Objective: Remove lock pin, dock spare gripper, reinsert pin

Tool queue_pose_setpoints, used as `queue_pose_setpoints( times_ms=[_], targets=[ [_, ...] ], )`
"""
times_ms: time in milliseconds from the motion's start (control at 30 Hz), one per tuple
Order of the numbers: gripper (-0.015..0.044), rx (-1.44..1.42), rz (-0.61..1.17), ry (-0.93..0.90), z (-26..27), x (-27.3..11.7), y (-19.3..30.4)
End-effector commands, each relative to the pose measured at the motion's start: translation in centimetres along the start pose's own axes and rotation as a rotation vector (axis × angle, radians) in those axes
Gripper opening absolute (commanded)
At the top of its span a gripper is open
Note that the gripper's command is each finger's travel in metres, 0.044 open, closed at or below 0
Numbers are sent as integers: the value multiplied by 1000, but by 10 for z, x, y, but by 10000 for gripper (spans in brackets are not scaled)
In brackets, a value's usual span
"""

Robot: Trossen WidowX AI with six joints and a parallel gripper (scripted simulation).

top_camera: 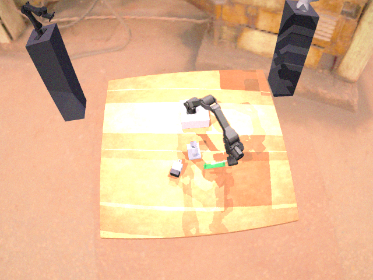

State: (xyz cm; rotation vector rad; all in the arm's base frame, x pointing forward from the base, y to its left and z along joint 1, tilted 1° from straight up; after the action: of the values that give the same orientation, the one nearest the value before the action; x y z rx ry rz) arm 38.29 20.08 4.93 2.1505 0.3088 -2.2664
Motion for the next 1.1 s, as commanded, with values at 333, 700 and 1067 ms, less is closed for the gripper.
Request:
queue_pose_setpoints(
  times_ms=[333, 700, 1067],
  targets=[
    [180, -20, -5, 73, 3, -63, 53],
    [180, -21, -5, 75, 1, -41, 59],
    [180, -21, -5, 75, -1, 8, 66]
  ],
)
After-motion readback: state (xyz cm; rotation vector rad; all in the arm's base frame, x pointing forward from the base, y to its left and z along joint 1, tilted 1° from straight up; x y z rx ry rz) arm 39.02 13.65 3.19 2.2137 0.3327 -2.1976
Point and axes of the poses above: the point midway between the two fingers, 35 mm back from their tips, its own x axis out along the fingers, its own z axis across the jaws, y = z × x, the point moved 1 cm from there along -x, back along the fingers, and after that the axes turned 7 degrees about -x, right-handed, at the moved point
